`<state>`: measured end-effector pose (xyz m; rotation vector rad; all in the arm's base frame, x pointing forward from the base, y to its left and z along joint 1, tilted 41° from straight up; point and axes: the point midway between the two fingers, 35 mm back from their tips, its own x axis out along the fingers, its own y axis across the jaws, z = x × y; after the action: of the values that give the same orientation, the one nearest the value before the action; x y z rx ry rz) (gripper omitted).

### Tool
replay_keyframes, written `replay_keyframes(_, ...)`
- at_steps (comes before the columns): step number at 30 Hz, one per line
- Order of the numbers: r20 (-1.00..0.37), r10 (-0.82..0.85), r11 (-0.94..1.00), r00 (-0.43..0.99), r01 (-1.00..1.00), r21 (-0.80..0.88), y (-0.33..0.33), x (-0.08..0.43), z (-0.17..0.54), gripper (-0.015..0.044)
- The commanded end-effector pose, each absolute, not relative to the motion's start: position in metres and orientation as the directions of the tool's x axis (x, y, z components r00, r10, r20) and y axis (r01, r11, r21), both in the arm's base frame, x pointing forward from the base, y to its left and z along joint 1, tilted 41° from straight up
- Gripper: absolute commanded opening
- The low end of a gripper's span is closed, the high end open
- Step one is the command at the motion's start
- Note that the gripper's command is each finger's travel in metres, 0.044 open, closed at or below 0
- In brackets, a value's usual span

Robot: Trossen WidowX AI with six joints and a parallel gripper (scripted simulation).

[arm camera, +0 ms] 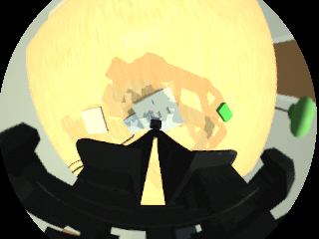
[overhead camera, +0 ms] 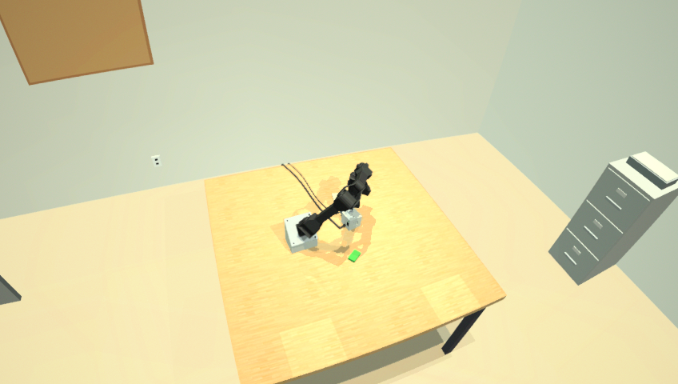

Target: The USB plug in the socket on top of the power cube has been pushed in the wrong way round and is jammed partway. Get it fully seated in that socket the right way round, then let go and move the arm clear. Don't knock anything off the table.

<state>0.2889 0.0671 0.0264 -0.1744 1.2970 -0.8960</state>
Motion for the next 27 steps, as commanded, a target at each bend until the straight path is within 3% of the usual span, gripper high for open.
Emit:
replay_keyframes(1, -0.755, -0.656, 0.623, -0.003, 0.563, -0.543, 0.0672, 0.2888, 0.0264, 0.0)
replay_keyframes(27, -0.755, -0.656, 0.215, -0.003, 0.958, -0.191, 0.0672, 0.2888, 0.0263, 0.0)
